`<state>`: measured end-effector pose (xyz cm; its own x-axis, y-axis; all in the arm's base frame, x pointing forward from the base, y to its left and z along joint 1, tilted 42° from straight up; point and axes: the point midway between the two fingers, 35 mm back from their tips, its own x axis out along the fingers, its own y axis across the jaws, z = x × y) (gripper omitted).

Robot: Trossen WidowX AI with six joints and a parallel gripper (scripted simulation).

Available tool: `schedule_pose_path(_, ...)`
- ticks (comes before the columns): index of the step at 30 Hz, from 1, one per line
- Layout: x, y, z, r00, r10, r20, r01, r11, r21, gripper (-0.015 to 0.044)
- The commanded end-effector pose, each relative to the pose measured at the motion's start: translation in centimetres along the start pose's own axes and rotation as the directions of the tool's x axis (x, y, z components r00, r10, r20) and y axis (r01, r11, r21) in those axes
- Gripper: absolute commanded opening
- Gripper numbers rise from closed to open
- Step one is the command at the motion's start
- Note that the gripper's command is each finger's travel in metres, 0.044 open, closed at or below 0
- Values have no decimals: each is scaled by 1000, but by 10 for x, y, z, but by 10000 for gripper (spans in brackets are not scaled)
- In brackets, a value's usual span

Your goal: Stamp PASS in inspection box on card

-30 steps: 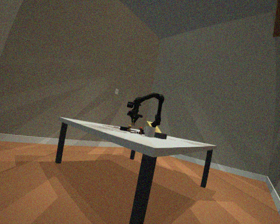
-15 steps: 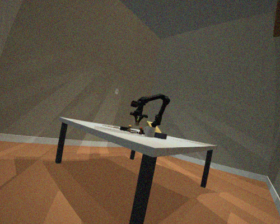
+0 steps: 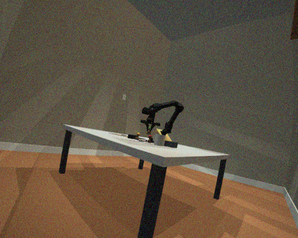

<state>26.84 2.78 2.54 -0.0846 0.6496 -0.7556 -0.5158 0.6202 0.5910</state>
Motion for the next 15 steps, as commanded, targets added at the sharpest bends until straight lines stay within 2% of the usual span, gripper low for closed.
schedule_pose_path(1,4,1,0,1000,3,1,-3,1000,-4,0)
schedule_pose_path(15,13,1,1,1000,2,2,-2,1000,-4,0)
